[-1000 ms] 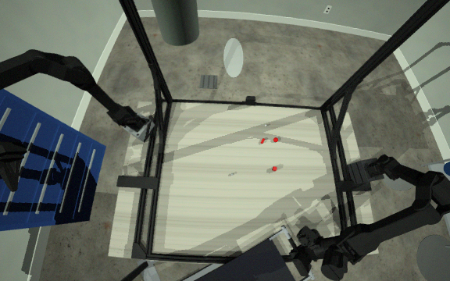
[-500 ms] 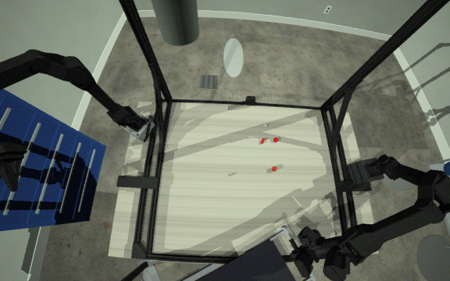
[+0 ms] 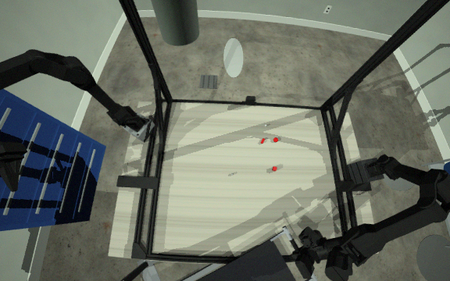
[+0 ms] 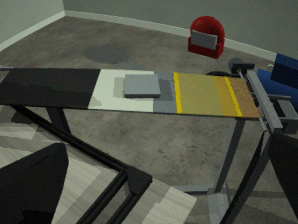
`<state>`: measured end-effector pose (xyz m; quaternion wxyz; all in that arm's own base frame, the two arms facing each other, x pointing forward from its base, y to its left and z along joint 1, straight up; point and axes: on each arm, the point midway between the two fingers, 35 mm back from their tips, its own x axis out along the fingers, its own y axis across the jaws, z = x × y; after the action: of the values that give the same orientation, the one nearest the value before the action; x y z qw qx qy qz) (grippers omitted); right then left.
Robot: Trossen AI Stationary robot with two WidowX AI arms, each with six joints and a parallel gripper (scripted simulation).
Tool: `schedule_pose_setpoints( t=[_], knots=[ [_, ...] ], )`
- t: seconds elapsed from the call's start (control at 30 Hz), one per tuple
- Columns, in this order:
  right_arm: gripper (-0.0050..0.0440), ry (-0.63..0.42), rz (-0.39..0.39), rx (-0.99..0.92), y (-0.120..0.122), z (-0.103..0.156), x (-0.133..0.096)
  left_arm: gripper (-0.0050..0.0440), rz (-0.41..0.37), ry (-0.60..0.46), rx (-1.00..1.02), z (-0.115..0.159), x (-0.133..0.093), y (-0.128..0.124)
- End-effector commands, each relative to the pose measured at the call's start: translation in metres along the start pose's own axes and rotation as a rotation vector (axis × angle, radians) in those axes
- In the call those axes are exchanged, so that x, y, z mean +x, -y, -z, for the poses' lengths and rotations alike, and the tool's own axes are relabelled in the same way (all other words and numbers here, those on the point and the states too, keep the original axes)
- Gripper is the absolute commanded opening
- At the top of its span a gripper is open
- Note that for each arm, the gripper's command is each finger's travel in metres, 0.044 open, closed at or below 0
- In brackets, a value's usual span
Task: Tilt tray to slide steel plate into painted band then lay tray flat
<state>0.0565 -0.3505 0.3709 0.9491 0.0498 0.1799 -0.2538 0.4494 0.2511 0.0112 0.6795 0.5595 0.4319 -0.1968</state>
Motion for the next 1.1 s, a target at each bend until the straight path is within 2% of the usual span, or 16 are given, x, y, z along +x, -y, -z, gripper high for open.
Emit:
schedule_pose_setpoints(
  t=[0.0, 1.07],
  knots=[
    [0.0440, 0.000, 0.001, -0.003, 0.0001, 0.0000, -0.0003, 0.0000, -0.029, -0.001, 0.000, 0.0007, -0.0112, -0.0107],
    [0.0440, 0.000, 0.001, -0.003, 0.0001, 0.0000, -0.0003, 0.0000, -0.042, -0.001, 0.000, 0.0007, -0.0199, -0.0187]
  ],
)
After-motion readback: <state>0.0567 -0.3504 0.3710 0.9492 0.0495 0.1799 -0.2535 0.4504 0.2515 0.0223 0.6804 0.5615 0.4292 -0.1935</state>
